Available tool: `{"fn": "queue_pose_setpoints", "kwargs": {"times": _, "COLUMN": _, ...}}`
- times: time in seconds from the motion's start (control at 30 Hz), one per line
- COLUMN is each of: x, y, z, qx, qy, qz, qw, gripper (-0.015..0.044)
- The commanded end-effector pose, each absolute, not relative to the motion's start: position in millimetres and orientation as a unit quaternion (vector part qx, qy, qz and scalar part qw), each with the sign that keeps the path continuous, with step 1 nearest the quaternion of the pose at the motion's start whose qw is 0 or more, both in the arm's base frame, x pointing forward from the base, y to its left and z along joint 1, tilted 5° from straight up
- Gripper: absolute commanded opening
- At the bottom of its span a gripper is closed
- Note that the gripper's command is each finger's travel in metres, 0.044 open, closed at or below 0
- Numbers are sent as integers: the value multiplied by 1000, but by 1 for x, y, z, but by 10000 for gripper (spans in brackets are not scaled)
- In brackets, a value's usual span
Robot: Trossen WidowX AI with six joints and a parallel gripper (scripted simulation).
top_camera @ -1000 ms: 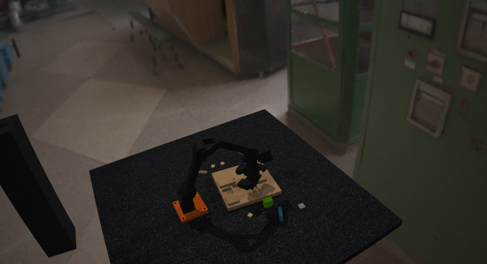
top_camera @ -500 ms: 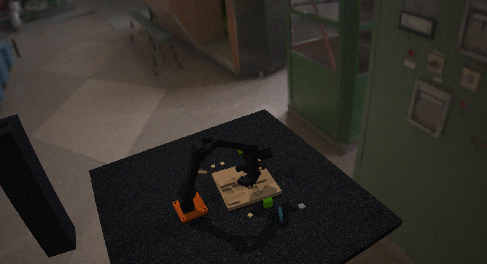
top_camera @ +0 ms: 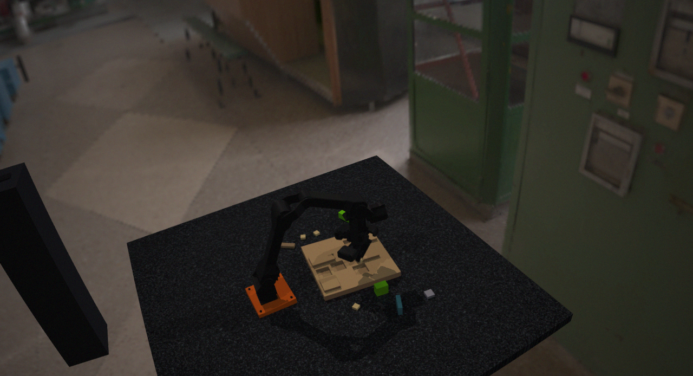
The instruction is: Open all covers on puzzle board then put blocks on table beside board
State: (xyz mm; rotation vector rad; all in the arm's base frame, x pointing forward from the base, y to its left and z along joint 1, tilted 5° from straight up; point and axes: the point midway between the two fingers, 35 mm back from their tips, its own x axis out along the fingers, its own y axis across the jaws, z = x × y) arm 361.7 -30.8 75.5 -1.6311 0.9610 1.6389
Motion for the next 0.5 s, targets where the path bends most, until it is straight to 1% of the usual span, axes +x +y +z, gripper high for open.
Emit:
{"fn": "queue_pose_setpoints", "kwargs": {"times": 0.0, "x": 365, "y": -30, "z": 90, "qx": -623, "qy": 362, "qz": 617, "qw": 318, "gripper": 80}}
{"fn": "queue_pose_setpoints", "kwargs": {"times": 0.47, "x": 361, "y": -33, "z": 115, "qx": -623, "qy": 362, "qz": 617, "qw": 318, "gripper": 80}}
